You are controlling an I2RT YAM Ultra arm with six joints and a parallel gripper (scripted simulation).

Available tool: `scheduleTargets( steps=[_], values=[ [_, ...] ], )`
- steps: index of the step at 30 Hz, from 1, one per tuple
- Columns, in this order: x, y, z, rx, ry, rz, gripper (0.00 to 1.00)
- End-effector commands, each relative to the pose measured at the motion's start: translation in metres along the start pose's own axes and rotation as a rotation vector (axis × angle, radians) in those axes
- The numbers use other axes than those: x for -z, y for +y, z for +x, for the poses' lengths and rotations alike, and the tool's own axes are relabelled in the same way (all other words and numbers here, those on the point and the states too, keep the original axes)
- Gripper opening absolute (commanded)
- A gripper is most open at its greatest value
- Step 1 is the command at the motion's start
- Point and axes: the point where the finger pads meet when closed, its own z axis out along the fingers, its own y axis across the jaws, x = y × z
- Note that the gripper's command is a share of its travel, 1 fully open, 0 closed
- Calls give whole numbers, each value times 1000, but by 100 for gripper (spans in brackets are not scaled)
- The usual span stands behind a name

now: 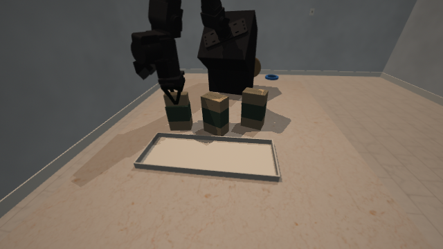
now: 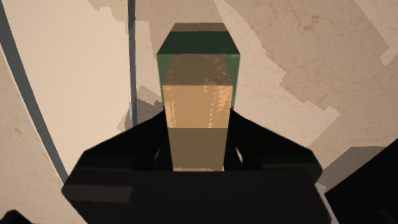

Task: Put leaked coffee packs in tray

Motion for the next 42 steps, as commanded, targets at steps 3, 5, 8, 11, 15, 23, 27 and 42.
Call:
scheduleTargets(
  steps=[3,5,8,11,15,23,27,42],
  values=[
    [-2,-8,4,-4,1,18,26],
    [-1,-8,4,-4,0,18,26],
    [4,-8,3,-4,-4,16,26],
    [5,-8,2,-5,-6,17,26],
    [14,-6,0,-2,-6,8,26],
    [46,9,-7,7,-24,-23,26],
    [53,9,-6,7,-24,-23,26],
    [65,8,-6,5,-26,-22,26]
  ],
)
